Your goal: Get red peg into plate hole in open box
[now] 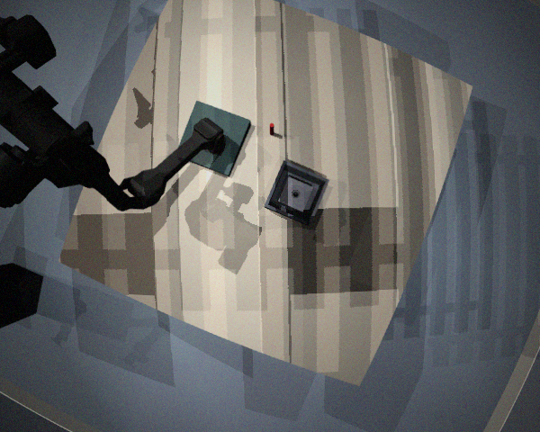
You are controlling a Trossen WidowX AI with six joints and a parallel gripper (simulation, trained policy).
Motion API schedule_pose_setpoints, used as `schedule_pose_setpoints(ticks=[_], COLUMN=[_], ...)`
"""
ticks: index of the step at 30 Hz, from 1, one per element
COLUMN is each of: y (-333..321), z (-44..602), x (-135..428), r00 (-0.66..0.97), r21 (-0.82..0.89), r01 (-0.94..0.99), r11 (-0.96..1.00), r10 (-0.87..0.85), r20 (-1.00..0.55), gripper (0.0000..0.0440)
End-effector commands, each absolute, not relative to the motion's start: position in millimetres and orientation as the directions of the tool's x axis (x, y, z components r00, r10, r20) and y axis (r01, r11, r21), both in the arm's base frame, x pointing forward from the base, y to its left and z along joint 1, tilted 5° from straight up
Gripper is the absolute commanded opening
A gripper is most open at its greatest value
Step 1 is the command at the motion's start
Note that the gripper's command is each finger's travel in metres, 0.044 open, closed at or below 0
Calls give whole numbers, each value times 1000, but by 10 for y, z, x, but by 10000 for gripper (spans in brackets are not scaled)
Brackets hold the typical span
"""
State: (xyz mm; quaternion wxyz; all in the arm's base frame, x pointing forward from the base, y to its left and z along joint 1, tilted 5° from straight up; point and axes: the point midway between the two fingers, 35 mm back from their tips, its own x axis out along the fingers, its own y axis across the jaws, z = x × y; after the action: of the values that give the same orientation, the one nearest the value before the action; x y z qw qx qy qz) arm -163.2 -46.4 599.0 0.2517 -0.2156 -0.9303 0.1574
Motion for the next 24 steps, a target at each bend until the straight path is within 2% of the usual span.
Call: schedule_pose_setpoints(ticks=[1,3,14,24], y=[-426,-323,294,820], z=[6008,6033,6025,5893], x=[-1605,-1545,-1167,-730], r00=[-763,-730,-545,-346], r21=[-418,-465,-711,-846], r01=[319,305,174,-10], r11=[851,831,682,534], r10=[492,517,668,792], r20=[420,447,507,504], gripper=[419,440,440,440])
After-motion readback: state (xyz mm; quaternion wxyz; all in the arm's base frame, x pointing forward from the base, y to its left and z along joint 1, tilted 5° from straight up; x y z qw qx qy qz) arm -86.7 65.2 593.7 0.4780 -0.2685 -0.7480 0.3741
